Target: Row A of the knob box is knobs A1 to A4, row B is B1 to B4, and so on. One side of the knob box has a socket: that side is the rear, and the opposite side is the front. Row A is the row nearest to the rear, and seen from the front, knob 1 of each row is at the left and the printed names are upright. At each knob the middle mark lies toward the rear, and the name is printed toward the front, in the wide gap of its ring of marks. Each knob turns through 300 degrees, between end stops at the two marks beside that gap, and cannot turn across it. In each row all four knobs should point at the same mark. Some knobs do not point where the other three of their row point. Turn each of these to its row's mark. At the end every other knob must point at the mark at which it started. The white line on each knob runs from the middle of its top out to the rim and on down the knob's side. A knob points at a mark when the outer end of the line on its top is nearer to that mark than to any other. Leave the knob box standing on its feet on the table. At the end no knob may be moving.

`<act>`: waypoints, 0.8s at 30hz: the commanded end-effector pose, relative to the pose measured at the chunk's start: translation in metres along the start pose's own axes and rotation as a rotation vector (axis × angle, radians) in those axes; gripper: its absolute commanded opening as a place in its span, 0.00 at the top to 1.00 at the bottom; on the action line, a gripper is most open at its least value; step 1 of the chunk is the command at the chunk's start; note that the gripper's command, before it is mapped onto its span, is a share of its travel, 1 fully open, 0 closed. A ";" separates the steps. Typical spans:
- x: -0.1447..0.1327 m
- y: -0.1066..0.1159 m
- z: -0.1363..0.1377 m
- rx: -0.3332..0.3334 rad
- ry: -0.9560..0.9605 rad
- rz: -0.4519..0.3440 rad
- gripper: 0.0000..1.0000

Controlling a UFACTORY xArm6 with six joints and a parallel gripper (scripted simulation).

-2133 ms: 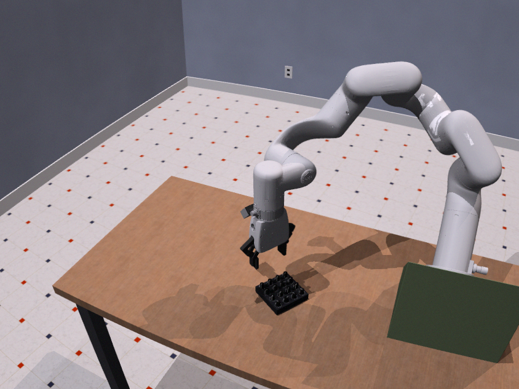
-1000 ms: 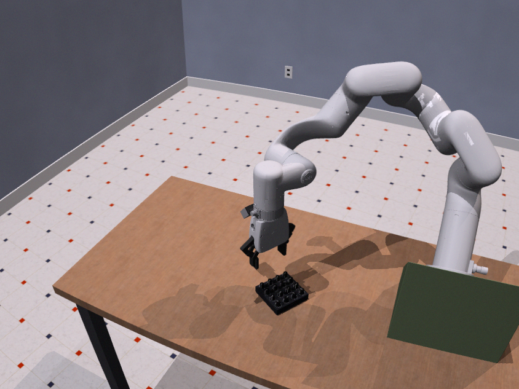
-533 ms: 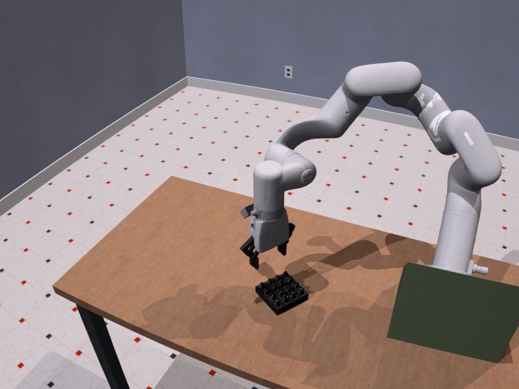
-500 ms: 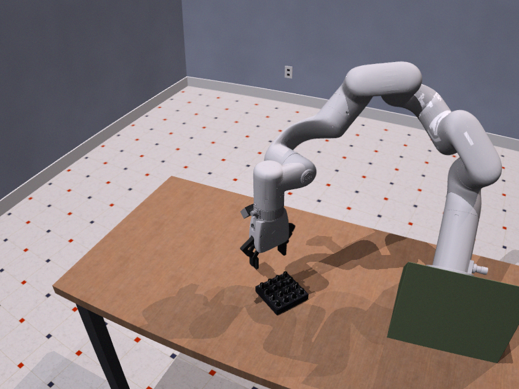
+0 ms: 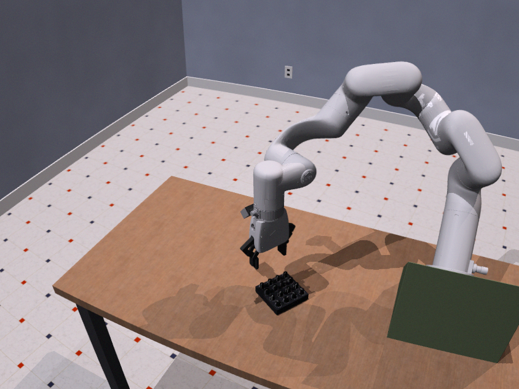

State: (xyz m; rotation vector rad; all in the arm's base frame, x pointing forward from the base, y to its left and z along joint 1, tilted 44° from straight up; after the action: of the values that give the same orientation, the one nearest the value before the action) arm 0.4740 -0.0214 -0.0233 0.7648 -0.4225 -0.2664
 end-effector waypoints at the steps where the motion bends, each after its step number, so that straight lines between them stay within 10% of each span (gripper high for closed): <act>1: 0.000 0.002 -0.001 0.003 -0.001 0.003 0.00; 24: -0.031 0.001 -0.008 0.003 -0.001 0.003 0.00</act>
State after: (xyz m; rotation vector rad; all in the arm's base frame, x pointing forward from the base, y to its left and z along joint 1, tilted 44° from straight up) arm 0.4532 -0.0077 -0.0345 0.7646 -0.4223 -0.2667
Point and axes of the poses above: the point where the finger pads meet when closed, its own y axis back along the fingers, its own z axis across the jaws, x = y × z, the point moved 6 cm from there along y, back along the fingers, and after that the axes turned 10 degrees about y, right-handed, at the moved point
